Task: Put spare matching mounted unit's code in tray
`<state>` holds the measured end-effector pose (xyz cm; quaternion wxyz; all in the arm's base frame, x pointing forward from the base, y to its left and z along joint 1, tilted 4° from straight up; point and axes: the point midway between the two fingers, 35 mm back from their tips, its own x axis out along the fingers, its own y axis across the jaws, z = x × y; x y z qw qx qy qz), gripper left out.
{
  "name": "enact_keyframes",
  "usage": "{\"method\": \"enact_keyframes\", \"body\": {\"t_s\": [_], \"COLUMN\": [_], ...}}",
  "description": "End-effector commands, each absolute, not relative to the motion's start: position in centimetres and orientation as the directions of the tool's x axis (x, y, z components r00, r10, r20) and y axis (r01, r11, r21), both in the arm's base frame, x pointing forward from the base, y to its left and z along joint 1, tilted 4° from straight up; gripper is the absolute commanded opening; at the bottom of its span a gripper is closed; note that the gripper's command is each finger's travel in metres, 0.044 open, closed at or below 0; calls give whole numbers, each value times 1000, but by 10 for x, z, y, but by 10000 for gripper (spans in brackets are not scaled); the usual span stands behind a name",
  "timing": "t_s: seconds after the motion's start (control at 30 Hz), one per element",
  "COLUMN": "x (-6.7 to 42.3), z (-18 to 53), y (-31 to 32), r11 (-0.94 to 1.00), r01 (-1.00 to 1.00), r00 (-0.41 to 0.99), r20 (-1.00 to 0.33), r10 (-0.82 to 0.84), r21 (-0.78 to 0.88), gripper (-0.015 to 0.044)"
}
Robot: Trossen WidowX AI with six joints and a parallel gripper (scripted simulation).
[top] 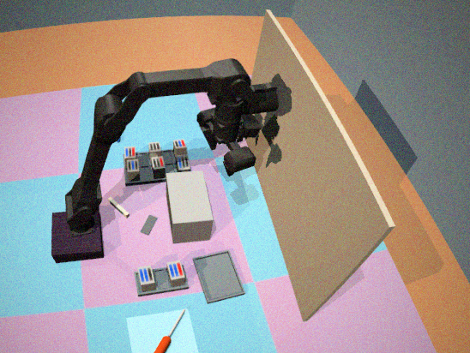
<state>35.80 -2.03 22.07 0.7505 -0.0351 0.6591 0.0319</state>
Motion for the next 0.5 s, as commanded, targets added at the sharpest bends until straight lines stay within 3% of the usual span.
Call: {"method": "enact_keyframes", "body": {"t_s": [0.0, 0.13, 0.3, 0.47], "x": [349, 335, 315, 314], "z": [199, 183, 167, 166], "y": [44, 87, 126, 127], "r11": [812, 518, 152, 139], "r01": [-580, -851, -984, -986], "r00": [113, 107, 101, 101], "r20": [-993, -994, -995, -995], "r10": [13, 17, 21, 21], "r21": [-56, -82, -97, -97], "gripper": [440, 440, 440, 440]}}
